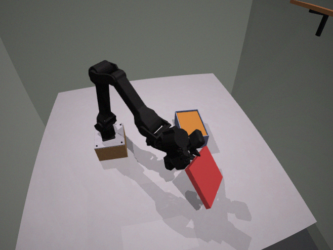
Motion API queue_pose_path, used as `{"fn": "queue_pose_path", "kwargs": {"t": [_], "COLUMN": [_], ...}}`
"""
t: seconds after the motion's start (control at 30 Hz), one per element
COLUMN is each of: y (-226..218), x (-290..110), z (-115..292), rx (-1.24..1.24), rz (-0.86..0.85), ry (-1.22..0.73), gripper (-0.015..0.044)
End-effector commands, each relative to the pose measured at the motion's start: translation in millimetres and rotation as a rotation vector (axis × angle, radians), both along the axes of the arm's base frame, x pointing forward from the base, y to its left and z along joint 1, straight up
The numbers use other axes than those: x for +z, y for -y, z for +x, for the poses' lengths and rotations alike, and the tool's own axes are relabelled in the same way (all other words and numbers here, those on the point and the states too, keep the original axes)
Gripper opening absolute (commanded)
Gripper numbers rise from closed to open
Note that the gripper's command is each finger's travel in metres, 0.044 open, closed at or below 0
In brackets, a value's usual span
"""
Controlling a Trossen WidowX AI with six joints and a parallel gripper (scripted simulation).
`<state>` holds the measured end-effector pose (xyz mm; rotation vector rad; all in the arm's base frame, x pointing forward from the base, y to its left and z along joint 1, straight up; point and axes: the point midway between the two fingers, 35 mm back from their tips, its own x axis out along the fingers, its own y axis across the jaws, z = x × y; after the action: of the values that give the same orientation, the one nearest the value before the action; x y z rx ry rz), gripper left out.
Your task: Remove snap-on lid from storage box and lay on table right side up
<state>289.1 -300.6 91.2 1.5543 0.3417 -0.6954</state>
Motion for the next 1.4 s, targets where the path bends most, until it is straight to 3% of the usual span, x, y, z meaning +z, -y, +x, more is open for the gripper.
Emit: {"fn": "queue_pose_path", "kwargs": {"t": [0.0, 1.37], "y": [-2.0, -1.6], "x": [-11.4, -44.4], "z": [-1.5, -1.0], "rx": [0.0, 0.0], "rz": [0.013, 0.014], "ry": [-0.015, -0.015], "gripper": [0.0, 0.0]}}
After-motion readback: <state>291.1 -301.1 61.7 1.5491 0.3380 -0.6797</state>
